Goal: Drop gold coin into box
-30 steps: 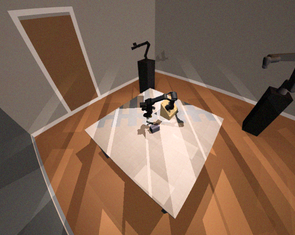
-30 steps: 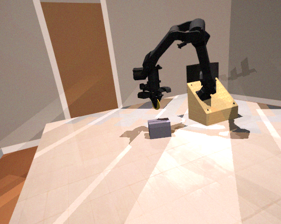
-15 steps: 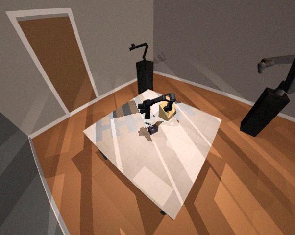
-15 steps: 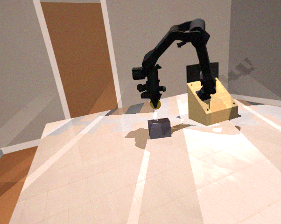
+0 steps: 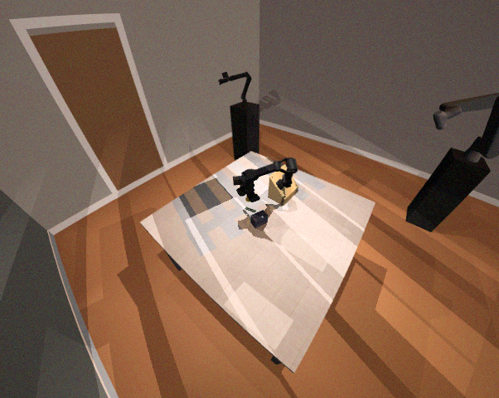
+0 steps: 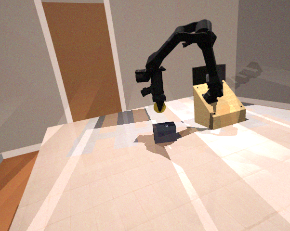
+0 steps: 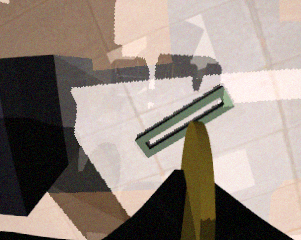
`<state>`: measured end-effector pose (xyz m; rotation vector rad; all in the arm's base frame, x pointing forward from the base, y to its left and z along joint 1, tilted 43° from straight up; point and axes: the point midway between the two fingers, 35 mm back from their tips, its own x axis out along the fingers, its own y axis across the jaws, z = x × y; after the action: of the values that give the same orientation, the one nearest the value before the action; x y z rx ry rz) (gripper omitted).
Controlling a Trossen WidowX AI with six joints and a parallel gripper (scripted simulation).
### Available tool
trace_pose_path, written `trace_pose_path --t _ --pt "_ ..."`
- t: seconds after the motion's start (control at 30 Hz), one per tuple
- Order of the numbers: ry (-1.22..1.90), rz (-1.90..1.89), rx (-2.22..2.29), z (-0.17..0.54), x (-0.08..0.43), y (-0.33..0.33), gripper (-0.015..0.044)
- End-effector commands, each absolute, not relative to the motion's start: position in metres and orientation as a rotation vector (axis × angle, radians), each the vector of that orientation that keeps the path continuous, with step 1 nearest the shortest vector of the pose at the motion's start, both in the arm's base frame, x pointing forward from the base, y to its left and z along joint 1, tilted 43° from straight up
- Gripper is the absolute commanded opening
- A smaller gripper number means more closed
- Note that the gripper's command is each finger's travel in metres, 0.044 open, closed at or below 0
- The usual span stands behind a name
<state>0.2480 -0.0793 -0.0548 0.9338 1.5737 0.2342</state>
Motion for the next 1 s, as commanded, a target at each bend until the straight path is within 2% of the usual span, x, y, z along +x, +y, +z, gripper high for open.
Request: trace_pose_path --t 0.0,0.97 --pt "1.553 0.29 0.884 -0.054 0.249 -0.079 0.0" --pt "1.558 0.277 0.883 -0.018 0.277 -0.043 0.0"
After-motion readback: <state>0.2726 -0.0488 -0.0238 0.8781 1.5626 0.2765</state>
